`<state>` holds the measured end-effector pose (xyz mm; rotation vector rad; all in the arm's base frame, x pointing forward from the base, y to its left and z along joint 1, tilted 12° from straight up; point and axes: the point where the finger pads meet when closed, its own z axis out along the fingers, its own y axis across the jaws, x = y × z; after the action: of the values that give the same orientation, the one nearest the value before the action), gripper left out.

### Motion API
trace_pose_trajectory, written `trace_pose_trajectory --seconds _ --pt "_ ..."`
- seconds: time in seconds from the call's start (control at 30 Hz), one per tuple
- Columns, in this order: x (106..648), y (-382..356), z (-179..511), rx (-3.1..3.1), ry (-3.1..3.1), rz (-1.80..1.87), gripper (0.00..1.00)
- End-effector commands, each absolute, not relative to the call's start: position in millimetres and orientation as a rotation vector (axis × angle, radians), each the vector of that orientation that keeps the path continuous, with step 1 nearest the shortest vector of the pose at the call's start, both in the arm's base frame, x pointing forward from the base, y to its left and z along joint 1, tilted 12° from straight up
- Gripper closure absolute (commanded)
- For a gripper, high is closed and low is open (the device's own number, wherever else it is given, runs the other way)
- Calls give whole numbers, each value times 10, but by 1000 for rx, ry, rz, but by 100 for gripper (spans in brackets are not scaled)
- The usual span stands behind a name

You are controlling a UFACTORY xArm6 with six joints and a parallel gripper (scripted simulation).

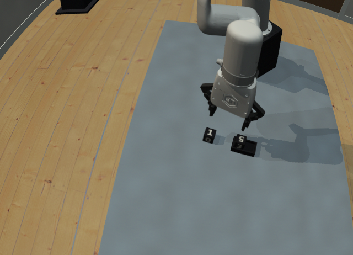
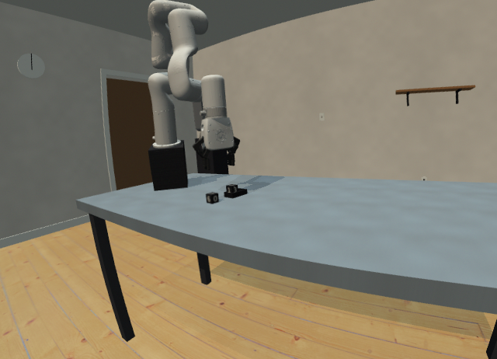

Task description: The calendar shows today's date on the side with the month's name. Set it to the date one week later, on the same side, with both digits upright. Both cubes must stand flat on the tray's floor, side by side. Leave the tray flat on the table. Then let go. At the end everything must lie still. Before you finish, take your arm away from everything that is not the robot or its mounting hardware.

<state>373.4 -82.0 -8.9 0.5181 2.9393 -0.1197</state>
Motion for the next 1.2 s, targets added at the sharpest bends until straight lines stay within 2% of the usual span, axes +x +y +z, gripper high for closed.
trace_pose_trajectory --seconds 0.0,1.17 --pt "3738 -869 -85 760 2853 -148 0" --pt "3689 -1129 -111 1900 2232 -15 0"
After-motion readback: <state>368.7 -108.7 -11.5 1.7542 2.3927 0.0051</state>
